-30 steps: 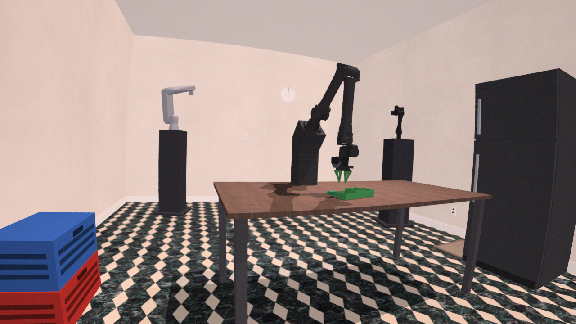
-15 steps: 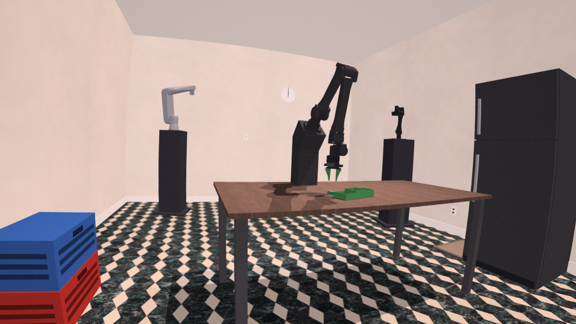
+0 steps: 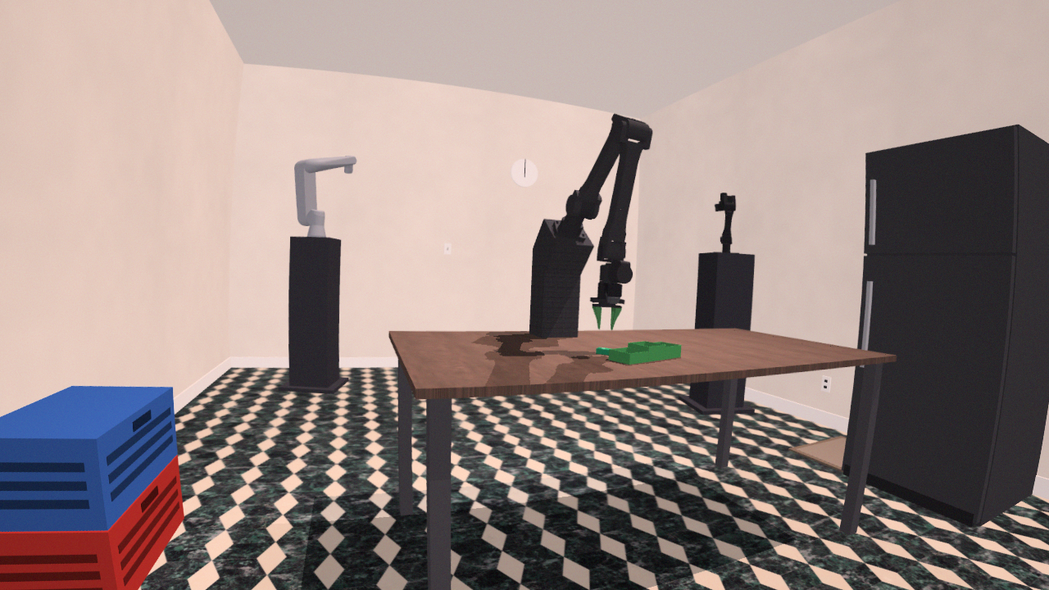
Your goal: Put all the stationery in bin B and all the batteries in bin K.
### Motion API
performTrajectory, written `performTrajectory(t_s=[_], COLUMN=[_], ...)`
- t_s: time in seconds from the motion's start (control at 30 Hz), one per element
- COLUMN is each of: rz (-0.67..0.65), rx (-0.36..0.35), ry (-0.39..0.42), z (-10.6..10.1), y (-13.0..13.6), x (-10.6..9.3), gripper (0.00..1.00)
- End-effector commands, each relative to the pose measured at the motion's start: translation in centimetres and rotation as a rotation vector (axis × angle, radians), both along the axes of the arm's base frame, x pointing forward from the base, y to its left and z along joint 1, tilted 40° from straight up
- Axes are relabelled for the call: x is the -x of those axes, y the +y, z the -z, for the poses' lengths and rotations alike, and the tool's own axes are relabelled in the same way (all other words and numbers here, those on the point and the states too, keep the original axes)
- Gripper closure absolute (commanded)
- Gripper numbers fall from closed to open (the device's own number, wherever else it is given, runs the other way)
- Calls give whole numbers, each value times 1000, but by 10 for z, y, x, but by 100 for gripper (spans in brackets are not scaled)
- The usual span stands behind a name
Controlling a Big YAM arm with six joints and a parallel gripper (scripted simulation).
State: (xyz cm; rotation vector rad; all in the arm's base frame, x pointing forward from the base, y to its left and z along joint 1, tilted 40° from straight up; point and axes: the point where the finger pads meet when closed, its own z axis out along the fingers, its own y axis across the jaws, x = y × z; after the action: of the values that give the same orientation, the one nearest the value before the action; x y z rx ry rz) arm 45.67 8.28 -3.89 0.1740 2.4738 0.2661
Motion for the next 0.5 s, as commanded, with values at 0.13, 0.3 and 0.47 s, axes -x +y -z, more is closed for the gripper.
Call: performTrajectory(t_s=[0.13,0.3,0.47], rz=[-204,-309,-414], rx=[162,245,329], ry=[-47,-69,-92], z=[-6,-6,-8], y=[-4,-5,-4], x=[-6,-2,-4], gripper=[59,59,59])
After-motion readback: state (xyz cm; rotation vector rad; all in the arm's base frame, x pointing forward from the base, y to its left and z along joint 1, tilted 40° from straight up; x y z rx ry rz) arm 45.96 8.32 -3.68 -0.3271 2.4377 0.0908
